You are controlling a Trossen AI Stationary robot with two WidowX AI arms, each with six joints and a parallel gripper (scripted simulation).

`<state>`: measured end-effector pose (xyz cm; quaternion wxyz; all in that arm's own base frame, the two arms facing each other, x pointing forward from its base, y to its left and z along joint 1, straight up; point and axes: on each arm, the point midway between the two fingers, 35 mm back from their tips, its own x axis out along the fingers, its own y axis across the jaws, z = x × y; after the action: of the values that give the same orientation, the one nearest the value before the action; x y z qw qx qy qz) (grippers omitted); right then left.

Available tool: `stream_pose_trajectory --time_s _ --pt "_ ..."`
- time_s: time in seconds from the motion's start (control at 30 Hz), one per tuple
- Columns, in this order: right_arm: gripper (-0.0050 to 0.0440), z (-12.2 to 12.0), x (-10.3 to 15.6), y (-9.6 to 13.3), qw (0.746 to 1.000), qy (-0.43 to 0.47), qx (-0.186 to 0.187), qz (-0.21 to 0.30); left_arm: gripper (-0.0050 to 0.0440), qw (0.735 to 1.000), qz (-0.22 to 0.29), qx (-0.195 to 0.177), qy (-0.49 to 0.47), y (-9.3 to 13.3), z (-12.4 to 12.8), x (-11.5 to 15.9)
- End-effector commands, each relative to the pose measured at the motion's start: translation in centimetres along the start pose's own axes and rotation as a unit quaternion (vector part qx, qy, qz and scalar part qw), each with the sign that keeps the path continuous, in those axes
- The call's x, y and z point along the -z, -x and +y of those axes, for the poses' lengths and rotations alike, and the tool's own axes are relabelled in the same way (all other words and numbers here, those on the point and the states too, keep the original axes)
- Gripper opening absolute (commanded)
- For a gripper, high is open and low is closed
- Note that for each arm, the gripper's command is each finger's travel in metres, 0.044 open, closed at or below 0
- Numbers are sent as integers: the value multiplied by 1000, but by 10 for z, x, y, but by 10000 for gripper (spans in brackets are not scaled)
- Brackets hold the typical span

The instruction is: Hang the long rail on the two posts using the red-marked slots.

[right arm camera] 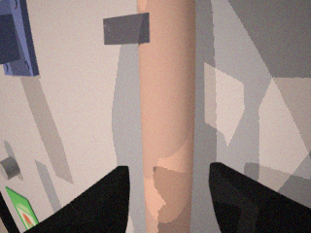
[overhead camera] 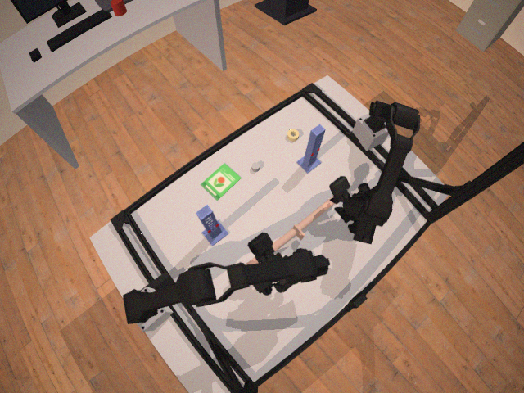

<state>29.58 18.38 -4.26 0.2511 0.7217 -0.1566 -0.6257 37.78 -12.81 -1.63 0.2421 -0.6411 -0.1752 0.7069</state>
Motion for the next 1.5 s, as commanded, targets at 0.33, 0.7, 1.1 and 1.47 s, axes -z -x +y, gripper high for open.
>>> stream_pose_trajectory --time_s 0.33,0.7,1.1,1.47 --pt "160 -1 3 -14 1000 -3 -8 4 0 1000 3 3 2 1 -1 1" --pt "160 0 2 -28 1000 -3 -8 4 0 1000 3 3 2 1 -1 1" --pt "0 -1 3 -30 1000 -3 -8 4 0 1000 3 3 2 1 -1 1" --pt "0 -1 3 -30 1000 -3 -8 4 0 1000 3 3 2 1 -1 1"
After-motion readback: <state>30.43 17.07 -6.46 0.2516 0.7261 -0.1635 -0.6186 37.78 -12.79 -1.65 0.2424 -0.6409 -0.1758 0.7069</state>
